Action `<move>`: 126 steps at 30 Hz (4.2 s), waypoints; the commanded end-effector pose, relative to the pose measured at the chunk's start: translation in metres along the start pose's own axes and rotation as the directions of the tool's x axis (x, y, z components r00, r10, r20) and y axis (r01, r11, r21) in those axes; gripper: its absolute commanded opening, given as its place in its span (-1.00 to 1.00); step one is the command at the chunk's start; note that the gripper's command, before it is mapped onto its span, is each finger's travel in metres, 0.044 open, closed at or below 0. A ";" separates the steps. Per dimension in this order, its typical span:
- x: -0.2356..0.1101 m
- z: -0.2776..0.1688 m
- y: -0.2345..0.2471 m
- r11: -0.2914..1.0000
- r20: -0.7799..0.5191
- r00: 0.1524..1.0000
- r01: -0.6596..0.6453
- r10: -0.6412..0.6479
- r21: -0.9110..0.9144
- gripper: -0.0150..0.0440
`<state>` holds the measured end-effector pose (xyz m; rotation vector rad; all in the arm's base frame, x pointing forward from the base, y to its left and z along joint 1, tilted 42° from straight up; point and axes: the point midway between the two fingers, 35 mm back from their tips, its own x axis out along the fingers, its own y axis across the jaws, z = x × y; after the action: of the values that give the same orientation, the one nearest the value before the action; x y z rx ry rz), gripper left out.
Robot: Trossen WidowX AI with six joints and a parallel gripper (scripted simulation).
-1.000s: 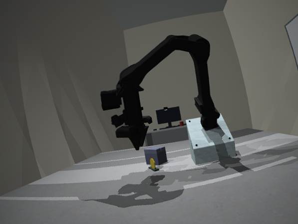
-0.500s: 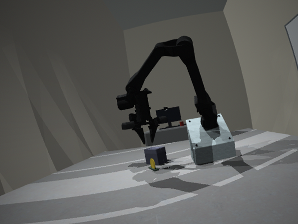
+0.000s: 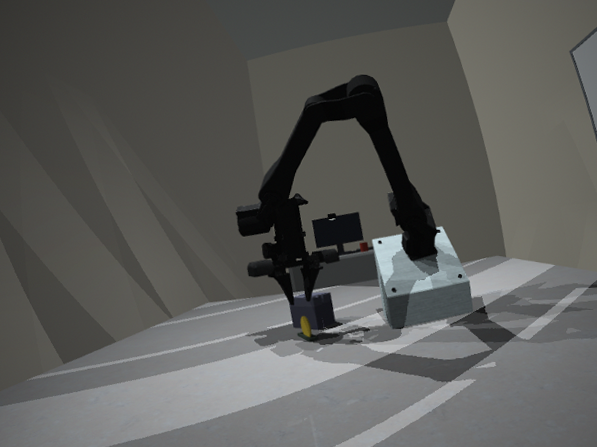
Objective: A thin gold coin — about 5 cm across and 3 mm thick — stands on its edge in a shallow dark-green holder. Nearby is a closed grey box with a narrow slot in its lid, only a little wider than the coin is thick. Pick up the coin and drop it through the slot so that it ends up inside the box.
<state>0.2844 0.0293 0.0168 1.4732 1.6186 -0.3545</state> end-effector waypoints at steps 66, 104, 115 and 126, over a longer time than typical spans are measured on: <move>0.051 0.002 -0.001 1.000 -0.008 1.000 0.007 -0.007 0.012 -0.49; -0.027 -0.001 0.001 0.994 -0.009 1.000 0.006 -0.007 -0.107 -0.49; -0.028 -0.005 0.007 0.935 -0.009 1.000 0.003 -0.006 -0.355 -0.49; -0.028 0.008 0.001 0.935 -0.004 1.000 0.005 -0.007 -0.355 -0.49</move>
<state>0.2863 0.0126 0.0404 1.1975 1.5921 -0.0499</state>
